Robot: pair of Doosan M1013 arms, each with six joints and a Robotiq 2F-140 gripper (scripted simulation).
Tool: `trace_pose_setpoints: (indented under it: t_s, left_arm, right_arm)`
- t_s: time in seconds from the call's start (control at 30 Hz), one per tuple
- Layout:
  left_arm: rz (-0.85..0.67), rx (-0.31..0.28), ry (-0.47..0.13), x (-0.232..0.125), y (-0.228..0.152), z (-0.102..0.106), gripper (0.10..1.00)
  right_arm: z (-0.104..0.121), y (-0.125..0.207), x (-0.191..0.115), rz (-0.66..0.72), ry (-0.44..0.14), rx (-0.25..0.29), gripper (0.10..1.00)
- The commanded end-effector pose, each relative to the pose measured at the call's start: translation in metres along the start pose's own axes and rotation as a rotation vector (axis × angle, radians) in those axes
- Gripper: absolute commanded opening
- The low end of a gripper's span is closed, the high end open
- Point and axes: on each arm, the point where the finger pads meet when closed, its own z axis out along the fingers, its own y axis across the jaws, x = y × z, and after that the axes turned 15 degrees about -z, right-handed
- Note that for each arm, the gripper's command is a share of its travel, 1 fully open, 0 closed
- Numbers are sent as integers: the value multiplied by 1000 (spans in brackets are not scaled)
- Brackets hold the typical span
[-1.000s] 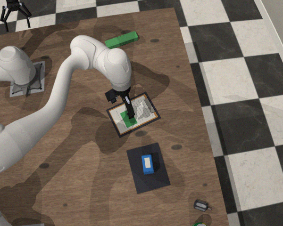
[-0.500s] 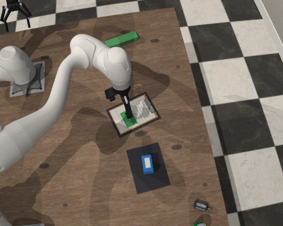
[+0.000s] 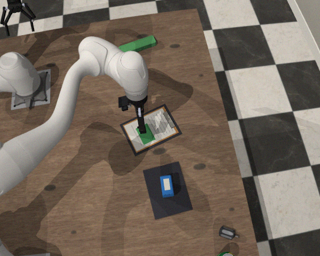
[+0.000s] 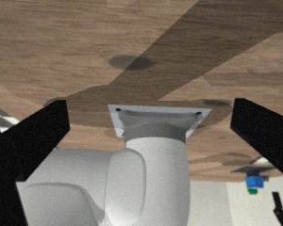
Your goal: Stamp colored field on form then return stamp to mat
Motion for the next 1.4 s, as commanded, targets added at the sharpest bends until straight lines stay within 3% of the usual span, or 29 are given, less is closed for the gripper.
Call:
trace_pose_setpoints:
  t_s: [0.0, 1.37]
  left_arm:
    - [5, -9, -1, 1, 2, -4, 1000]
    - [5, -9, -1, 1, 2, -4, 1000]
  right_arm:
    - [-8, 0, -1, 64, -3, -2, 1000]
    - [-49, 0, -1, 863, -2, -4, 1000]
